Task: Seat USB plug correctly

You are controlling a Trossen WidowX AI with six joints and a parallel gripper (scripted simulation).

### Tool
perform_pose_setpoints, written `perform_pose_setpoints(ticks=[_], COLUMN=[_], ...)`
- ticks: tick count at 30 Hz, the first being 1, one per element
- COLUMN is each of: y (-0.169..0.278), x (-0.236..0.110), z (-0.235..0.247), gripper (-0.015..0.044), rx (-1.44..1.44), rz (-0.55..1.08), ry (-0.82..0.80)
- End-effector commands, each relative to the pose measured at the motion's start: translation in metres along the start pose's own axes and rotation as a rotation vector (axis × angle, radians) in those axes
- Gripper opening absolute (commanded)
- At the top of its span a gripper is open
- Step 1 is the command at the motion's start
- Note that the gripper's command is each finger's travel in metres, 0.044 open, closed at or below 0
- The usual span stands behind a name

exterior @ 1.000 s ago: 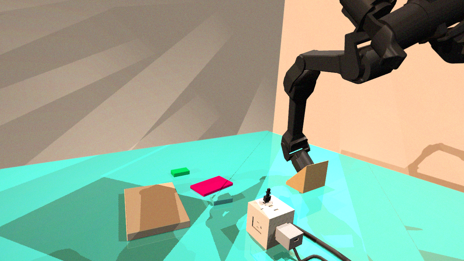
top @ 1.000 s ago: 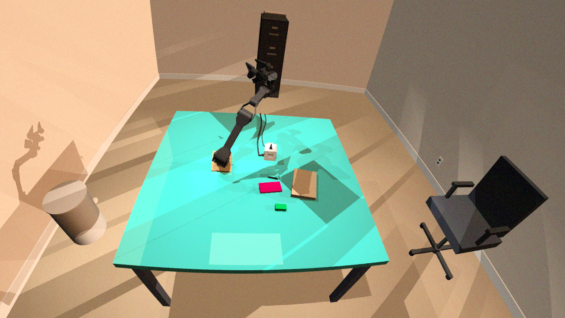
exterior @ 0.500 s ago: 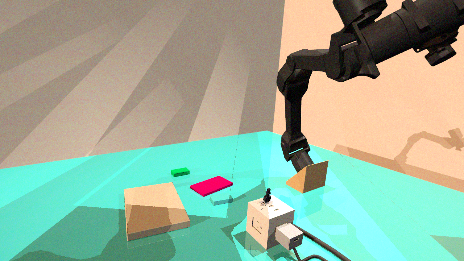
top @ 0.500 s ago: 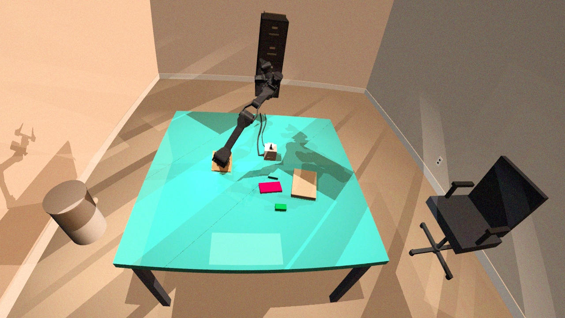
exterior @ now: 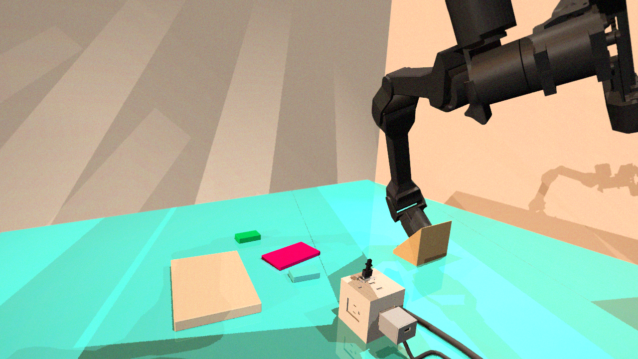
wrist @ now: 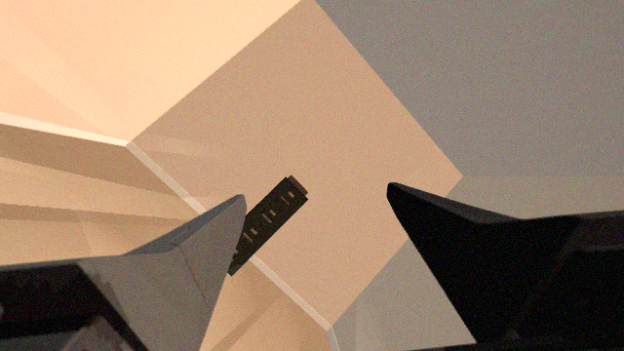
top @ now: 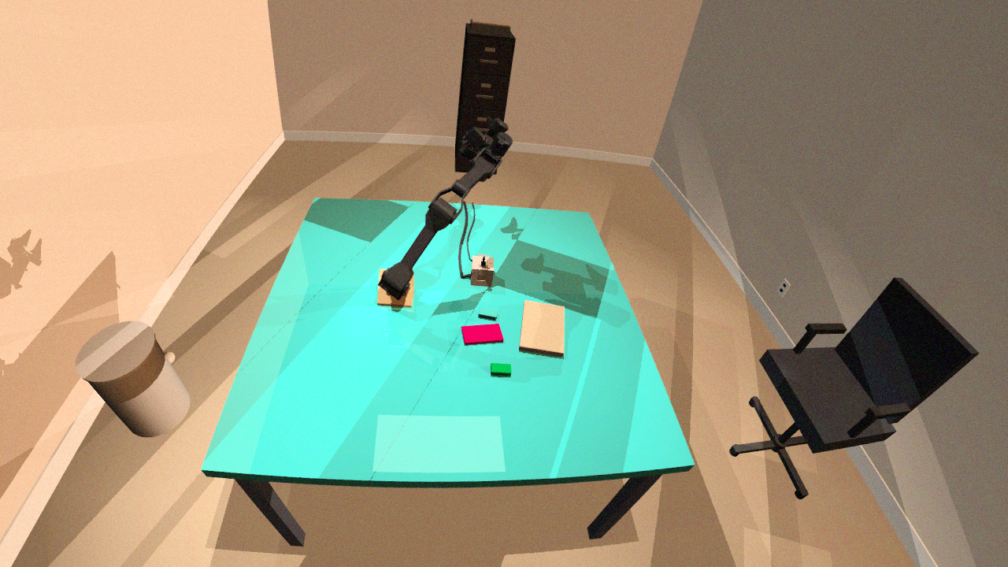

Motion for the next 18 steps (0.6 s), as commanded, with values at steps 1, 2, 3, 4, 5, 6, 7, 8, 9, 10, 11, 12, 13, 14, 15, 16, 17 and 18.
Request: perform_pose_setpoints(ticks=[1,2,3,4,5,6,7,8,9,10,11,12,13,14,15,16,17,18], y=[0.034,0.036,0.037,0.039,0.04,0.042,0.043,0.044,0.046,0.047,0.048,0.049,0.05,0.051,0.052,0.053,0.053,0.054], x=[-0.035,-0.037,-0.039,-0.041,-0.043,-0.046,-0.048,-0.05,-0.053,-0.055,-0.058,-0.06,-0.063,-0.066,-0.068,-0.071,-0.074,-0.077], z=[0.017,0.018,0.019,0.02,0.021,0.022,0.023,0.024,0.026,0.027,0.028,0.03,0.031,0.032,0.034,0.035,0.037,0.038], gripper=[0.044,0.044,0.044,0.044,0.044,0.044,0.044,0.044,0.044,0.044,0.044,0.044,0.044,0.044,0.044,0.044,0.044,0.044], rx=[0.919,0.969,1.018,1.068,1.117,1.166,1.214,1.262,1.31,1.358,1.405,1.452,1.498,1.544,1.589,1.634,1.678,1.722], rz=[0.388,0.409,0.431,0.453,0.475,0.497,0.519,0.541,0.563,0.586,0.608,0.63,0.652,0.675,0.697,0.719,0.741,0.763], ry=[0.072,0.083,0.095,0.107,0.121,0.136,0.151,0.167,0.185,0.203,0.222,0.243,0.264,0.286,0.309,0.334,0.359,0.386])
Point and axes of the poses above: the point midway between the two fingers, 35 mm back from their tips, its own x axis out along the fingers, its own z axis across the jaws, y = z × x, the point moved 9 cm from there along -x, back along the fingers, and after that the axes turned 6 degrees about x, right-handed, at the moved point
